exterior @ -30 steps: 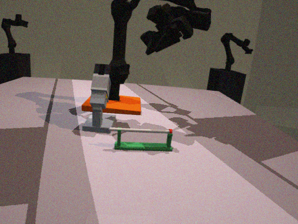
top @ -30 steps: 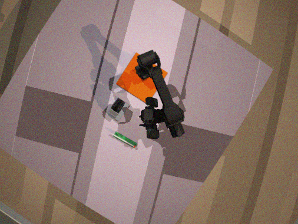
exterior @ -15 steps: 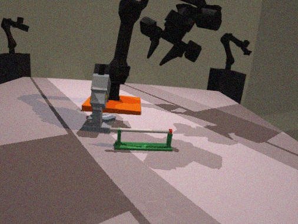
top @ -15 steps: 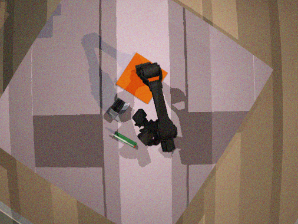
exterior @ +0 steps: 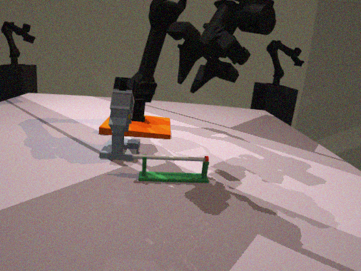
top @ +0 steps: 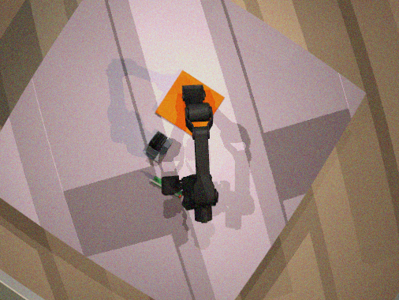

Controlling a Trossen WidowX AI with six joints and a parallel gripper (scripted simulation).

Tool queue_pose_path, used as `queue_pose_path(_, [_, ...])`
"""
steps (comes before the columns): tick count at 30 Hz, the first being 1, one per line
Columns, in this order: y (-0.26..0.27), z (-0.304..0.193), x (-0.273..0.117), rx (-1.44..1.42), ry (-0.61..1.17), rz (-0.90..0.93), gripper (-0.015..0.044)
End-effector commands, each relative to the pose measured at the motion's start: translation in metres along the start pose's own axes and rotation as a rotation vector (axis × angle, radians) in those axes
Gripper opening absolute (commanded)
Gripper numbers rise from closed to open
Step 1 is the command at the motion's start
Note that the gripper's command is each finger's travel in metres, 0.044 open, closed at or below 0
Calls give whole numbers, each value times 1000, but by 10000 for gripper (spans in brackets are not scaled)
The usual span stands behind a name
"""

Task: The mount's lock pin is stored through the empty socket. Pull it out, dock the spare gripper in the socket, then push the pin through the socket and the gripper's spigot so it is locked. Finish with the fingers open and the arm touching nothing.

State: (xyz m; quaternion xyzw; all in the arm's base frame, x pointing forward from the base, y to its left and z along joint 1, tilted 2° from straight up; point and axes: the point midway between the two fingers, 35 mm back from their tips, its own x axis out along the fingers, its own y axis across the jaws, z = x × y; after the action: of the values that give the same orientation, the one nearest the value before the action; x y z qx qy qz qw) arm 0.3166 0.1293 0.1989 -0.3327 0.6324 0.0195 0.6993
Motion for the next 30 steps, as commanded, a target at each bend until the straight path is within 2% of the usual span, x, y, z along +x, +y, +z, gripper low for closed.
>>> queue_pose_path(1, [-29,37,30,-661,-43,183,180])
queue_pose_path(8, [-42,50,48,-1038,-113,241,180])
queue_pose_path(24, [-43,50,50,-1055,-116,243,180])
queue_pose_path(30, [-33,54,69,-1060,-108,250,180])
